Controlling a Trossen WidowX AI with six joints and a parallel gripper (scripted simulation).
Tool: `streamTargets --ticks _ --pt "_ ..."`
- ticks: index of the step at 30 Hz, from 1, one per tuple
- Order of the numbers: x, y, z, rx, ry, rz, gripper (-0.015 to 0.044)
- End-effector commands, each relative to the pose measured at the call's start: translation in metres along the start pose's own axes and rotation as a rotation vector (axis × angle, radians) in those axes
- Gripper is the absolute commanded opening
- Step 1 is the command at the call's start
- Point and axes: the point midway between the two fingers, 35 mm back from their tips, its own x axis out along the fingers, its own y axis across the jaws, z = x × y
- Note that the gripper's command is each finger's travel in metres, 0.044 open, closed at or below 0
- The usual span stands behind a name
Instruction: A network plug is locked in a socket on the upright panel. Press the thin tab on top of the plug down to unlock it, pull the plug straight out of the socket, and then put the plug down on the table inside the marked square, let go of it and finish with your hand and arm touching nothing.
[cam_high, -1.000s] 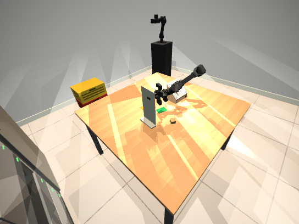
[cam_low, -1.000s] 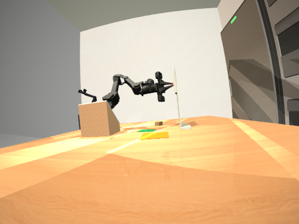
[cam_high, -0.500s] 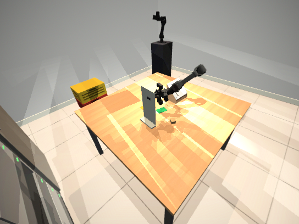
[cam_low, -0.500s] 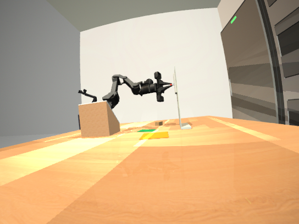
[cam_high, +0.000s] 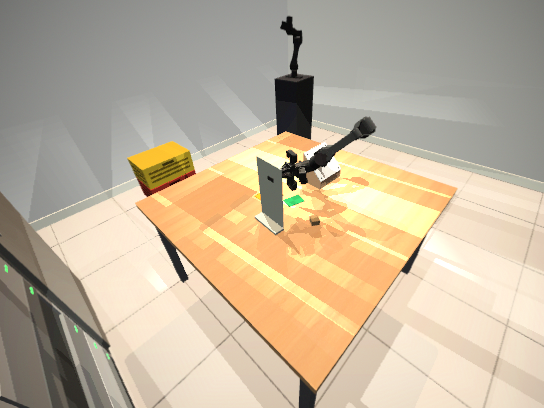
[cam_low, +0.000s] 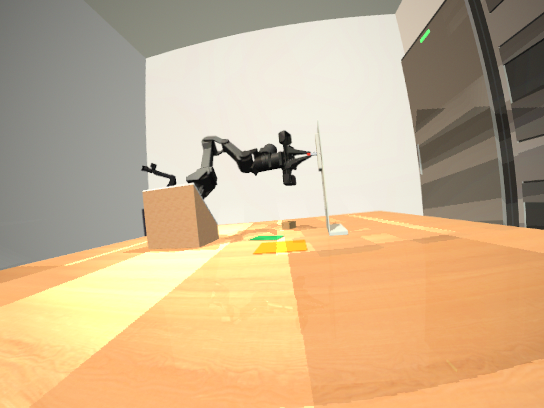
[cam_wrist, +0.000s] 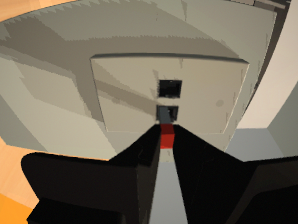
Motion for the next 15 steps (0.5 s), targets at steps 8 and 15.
streamTargets --ticks 8,15 --pt "-0.0063 0.0014 -0.0009 -0.005 0.0 0.003 0.0" --pt "-0.0093 0.0014 -0.0007 -0.005 0.001 0.003 0.0"
